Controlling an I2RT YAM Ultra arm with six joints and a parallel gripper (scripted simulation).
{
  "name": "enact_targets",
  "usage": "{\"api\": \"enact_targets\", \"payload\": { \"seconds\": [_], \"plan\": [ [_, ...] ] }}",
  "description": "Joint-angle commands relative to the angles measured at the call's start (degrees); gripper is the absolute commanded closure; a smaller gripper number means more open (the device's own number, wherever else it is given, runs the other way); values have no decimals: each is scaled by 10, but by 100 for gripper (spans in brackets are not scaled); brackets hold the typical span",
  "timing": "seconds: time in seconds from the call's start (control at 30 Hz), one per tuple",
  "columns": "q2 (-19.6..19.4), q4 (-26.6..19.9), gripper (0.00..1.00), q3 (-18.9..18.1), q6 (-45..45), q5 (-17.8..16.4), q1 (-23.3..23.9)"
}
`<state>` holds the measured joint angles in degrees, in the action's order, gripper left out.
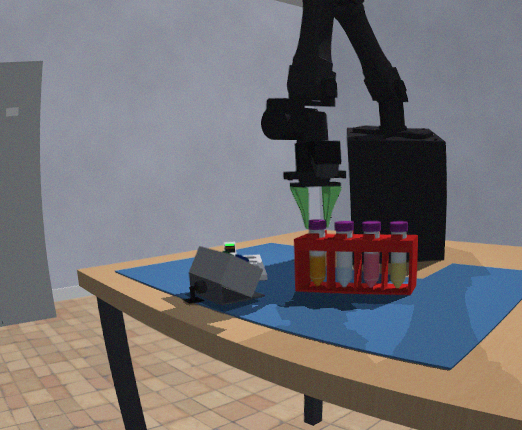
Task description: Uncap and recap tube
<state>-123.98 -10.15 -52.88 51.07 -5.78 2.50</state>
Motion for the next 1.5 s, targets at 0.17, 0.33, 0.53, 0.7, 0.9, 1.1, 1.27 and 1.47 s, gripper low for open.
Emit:
{"api": "enact_targets", "payload": {
  "seconds": [0.17,0.33,0.53,0.7,0.9,1.1,1.27,1.47],
  "plan": [
    [2,-1,100,-2,-283,0,0],
    [2,-1,100,-2,-369,0,0],
    [2,0,100,-2,-541,0,0],
    [2,0,100,-2,-685,0,0],
    [1,0,100,-2,-799,0,0],
    [1,1,100,-2,-971,0,0],
    [1,1,100,-2,-1114,0,0],
    [0,1,100,-2,-1229,0,0]
  ]
}}
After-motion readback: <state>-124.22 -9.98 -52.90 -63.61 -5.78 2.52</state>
